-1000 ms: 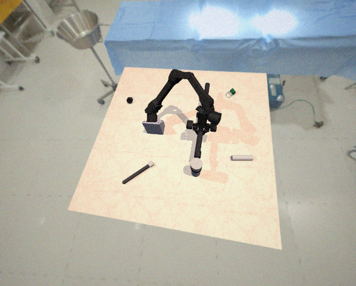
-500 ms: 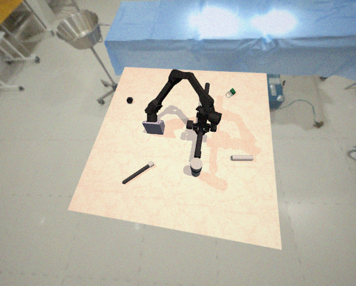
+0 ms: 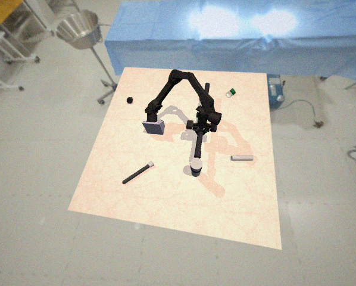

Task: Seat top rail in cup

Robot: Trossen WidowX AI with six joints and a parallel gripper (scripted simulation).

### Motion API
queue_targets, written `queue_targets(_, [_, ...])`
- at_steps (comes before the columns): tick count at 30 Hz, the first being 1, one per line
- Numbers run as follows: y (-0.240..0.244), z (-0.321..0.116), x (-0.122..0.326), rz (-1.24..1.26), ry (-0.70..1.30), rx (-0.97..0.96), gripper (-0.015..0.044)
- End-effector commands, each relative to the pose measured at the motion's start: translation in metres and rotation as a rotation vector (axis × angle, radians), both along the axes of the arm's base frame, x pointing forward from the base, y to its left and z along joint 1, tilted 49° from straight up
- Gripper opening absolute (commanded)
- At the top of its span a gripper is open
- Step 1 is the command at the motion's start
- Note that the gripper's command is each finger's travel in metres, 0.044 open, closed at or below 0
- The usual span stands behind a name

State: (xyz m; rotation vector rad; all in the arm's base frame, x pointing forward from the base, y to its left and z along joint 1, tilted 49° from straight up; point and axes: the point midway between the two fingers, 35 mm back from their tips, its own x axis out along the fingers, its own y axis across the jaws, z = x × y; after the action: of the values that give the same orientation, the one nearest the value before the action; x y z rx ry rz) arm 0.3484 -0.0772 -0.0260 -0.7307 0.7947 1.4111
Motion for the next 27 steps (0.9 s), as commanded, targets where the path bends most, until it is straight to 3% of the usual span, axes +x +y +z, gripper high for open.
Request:
queue_targets(1, [-0.01, 0.0, 0.001, -0.009, -0.01, -0.019, 0.0])
queue_targets(27, [-0.003, -0.001, 0.0, 0.001, 0.001, 0.001, 0.0])
